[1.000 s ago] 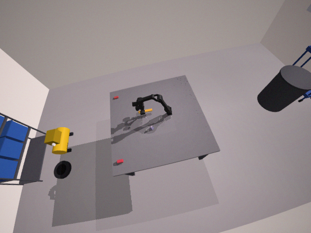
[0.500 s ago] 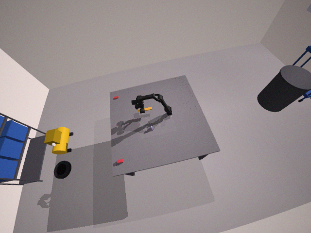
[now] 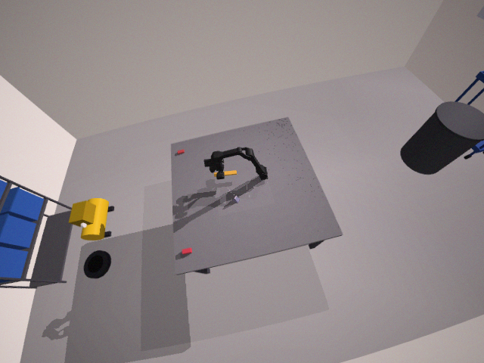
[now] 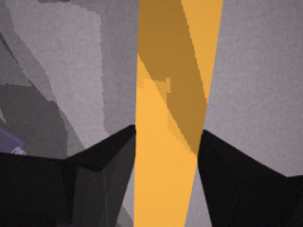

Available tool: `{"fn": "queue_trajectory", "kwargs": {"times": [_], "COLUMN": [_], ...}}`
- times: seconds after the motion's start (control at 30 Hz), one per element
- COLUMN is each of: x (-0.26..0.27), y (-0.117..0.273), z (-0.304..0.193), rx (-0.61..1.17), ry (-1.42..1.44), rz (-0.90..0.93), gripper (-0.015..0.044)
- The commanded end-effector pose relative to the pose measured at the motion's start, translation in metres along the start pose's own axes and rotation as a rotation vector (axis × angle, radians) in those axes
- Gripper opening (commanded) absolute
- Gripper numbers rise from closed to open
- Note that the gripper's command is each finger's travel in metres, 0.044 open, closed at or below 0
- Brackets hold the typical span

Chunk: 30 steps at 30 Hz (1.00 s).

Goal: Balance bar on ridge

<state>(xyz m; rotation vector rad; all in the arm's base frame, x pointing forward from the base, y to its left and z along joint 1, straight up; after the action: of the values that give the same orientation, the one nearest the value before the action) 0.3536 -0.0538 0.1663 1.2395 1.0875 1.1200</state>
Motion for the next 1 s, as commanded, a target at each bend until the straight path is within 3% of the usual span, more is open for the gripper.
{"fn": "queue_trajectory", "kwargs": {"times": [0.0, 0.97], "x": [0.016, 0.127], "y": [0.001, 0.003], "z": [-0.001, -0.027], "rx": [0.001, 0.006], "ry": [-0.039, -0.331], "rz": [0.006, 0.016], "gripper": [0.0000, 0.0000]}}
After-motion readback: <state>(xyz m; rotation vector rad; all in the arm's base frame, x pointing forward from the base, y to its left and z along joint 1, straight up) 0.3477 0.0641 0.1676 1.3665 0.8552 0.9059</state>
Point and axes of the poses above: the point midway between the two fingers, 35 mm back from their tips, its own y axis back along the fingers, its own x axis across the jaws, z = x × y, the point moved 1 cm from there along y, back along the fingers
